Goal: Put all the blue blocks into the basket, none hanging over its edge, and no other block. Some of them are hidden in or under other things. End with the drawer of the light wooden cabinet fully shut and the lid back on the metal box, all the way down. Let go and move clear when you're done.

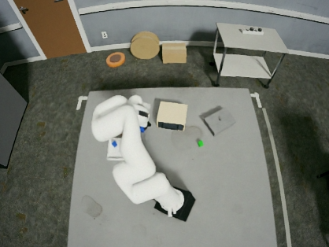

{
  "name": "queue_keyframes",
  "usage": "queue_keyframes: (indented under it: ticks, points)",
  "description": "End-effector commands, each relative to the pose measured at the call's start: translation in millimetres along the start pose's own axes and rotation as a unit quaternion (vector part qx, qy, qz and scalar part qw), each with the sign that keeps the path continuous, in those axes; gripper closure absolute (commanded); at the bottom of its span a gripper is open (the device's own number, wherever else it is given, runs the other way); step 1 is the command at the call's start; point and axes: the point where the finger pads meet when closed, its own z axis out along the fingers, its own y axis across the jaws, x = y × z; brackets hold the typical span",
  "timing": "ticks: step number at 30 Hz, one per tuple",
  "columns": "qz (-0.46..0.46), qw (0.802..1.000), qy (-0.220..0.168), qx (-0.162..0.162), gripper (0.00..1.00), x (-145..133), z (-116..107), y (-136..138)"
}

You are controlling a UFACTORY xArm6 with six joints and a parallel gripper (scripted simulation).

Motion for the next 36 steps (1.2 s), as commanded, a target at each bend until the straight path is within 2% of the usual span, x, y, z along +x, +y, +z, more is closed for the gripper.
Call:
queue_keyframes:
  ticks: [1,17,36]
  points:
    - [0.0,1.0,0.002,0.001,0.45,1,-1,-1]
    - [0.0,1.0,0.002,0.001,0.45,1,1,-1]
    - [0.0,1.0,0.002,0.001,0.45,1,19,-1]
